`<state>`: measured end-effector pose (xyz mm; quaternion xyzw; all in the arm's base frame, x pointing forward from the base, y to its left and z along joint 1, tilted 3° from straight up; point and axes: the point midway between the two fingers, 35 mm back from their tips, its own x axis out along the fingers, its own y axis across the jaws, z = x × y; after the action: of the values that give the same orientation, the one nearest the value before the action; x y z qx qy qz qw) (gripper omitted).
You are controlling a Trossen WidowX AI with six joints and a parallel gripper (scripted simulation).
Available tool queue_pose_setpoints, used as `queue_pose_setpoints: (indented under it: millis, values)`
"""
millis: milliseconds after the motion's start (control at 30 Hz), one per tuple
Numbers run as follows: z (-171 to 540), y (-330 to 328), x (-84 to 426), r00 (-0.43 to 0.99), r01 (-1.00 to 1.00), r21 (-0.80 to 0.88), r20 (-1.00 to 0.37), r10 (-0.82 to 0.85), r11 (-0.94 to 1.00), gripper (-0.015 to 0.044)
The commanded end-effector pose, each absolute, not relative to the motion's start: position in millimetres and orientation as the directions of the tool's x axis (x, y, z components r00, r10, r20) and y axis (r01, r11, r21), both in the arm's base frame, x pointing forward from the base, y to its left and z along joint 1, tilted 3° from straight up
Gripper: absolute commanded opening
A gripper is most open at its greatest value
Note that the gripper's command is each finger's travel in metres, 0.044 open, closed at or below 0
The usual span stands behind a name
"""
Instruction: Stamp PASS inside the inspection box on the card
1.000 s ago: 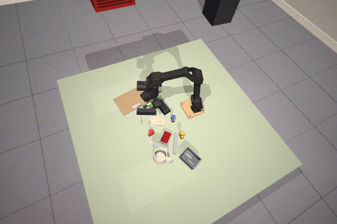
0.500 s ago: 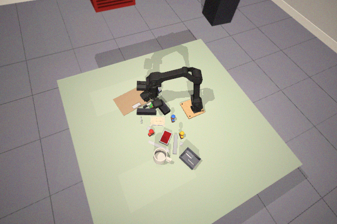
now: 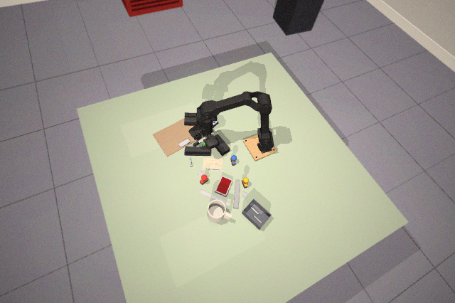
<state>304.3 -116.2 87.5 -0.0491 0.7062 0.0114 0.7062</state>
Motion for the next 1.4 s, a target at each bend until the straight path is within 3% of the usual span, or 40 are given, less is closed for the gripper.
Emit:
queue_pose_setpoints:
  millis: [0,1367]
  values:
    - [79,-117,303,-0.005,-0.085,-0.057,-0.998,-0.057,0.995,0.0215]
    - [46,-118,302,-0.005,-0.085,-0.057,-0.998,-0.057,0.995,0.0215]
